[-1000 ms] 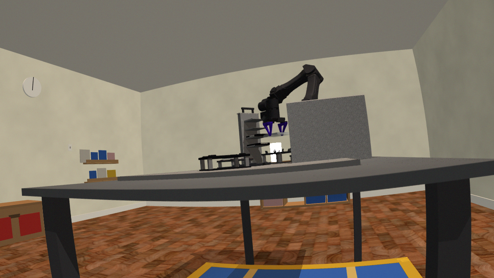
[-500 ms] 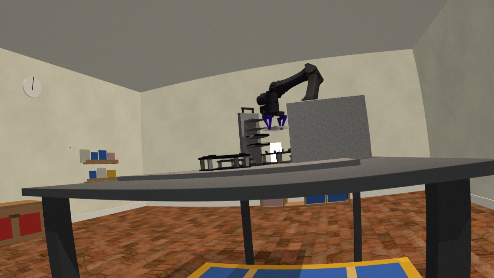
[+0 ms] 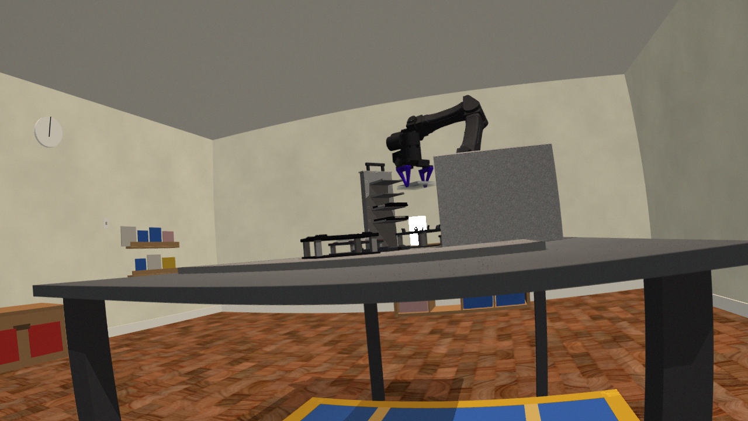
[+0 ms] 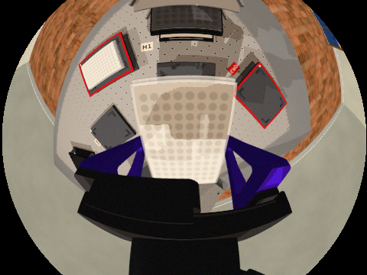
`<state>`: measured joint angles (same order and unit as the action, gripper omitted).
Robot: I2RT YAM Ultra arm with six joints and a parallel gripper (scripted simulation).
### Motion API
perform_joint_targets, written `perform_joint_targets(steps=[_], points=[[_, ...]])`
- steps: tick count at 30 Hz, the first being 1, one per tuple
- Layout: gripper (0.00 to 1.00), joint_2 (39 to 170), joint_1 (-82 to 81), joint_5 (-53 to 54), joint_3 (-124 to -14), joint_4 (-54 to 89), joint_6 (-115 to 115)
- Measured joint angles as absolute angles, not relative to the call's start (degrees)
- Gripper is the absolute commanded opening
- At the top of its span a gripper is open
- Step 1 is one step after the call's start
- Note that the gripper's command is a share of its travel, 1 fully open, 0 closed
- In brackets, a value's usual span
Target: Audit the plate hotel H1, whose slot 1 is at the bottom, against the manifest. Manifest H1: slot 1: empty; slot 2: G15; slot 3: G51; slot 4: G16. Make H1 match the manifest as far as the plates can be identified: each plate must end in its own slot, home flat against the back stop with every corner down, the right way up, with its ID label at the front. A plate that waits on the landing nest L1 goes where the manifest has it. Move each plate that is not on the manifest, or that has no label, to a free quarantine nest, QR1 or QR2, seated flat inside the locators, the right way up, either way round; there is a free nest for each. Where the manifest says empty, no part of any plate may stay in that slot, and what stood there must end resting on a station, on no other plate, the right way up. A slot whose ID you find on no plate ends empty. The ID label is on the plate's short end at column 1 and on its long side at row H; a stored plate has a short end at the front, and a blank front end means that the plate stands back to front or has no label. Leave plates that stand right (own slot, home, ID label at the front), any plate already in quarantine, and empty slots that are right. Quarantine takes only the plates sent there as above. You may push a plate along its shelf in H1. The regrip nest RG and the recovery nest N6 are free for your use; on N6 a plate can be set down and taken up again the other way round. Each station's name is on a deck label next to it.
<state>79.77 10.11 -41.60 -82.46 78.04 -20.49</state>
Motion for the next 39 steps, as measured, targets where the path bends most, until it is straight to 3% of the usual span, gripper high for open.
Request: perform_joint_targets(steps=[14, 39], points=[[0.86, 79.5, 9.6, -41.9, -86.6, 84.1, -26.3], [0.86, 74.8, 25.6, -37.1, -92.2, 82.4, -36.9]])
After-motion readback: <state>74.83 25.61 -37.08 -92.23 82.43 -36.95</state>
